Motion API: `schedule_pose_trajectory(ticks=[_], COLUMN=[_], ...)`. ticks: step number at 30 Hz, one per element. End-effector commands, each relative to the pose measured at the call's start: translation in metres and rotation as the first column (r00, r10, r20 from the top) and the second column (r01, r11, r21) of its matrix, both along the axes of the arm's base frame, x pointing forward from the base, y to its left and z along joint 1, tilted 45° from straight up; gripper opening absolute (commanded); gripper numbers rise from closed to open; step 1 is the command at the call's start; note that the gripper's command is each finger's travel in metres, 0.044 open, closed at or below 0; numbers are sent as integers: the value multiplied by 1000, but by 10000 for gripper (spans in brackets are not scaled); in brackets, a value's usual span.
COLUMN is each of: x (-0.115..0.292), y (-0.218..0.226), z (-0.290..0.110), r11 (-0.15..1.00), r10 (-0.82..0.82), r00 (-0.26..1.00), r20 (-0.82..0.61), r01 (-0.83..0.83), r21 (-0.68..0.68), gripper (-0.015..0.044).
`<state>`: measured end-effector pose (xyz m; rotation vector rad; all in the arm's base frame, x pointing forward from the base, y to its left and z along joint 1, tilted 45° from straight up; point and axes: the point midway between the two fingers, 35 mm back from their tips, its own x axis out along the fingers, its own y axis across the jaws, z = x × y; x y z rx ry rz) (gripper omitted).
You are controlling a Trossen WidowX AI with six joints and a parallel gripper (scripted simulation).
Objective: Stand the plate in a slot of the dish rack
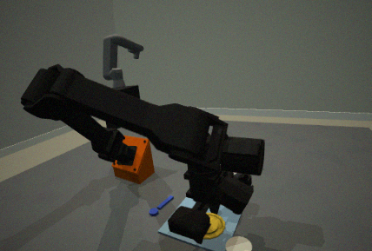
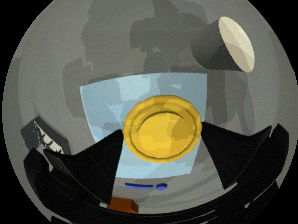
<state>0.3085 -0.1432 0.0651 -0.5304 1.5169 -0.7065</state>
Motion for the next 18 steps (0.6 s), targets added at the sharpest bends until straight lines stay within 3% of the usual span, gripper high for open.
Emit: schedule_pose_trajectory(ticks=[1,14,18], x=[0,0,3], y=[-1,-1,5], z=[-1,-1,5], r11=[1000,1000,1000], r10=[4,4,11], r00=[1000,1000,1000], r20=[-4,-4,-4], r01=[-4,-4,-11], r21=[-3,-3,-1], gripper=[400,327,222])
